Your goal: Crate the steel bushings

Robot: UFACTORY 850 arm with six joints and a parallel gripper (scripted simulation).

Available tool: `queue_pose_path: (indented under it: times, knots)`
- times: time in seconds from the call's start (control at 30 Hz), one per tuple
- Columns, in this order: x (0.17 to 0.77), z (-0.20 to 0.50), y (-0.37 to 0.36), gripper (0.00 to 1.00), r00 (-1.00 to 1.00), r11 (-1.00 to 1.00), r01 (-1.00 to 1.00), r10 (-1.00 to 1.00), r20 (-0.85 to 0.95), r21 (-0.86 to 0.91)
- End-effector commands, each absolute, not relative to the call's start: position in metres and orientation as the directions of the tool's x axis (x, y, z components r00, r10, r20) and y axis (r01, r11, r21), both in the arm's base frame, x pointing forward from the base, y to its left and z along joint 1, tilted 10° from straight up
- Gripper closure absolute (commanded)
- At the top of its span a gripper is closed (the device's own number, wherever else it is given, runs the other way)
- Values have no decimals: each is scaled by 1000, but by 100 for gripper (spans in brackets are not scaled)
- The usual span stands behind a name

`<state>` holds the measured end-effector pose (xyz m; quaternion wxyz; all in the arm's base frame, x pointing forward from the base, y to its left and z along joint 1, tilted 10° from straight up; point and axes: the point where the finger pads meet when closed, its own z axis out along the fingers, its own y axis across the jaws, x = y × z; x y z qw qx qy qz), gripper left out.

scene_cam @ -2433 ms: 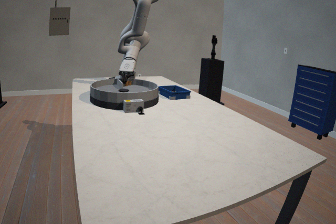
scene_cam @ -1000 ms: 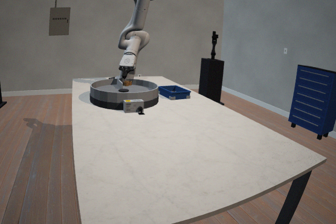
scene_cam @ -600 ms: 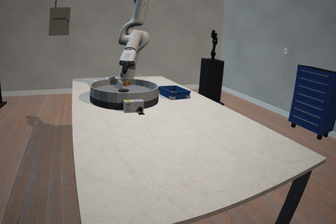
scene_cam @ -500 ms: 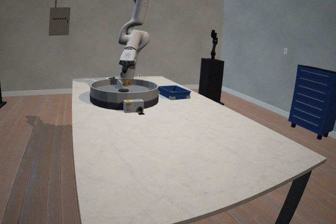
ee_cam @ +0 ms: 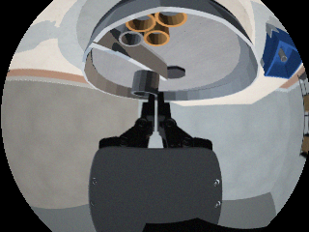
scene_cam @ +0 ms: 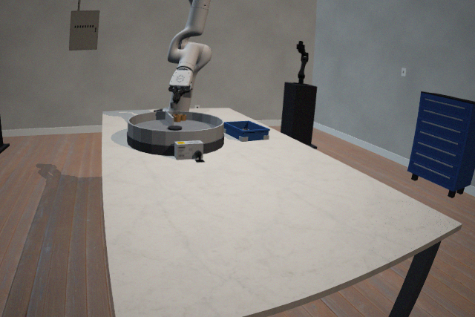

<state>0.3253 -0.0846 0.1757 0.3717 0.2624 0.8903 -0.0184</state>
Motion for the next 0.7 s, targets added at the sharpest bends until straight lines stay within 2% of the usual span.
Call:
queue_pose_path:
  times: [0.0, 0.67]
  knots:
    - [326, 176, -83, 100, -585, 862, 481, 453, -673, 163]
    - [330, 183, -30, 100, -585, 862, 481, 453, -673, 163]
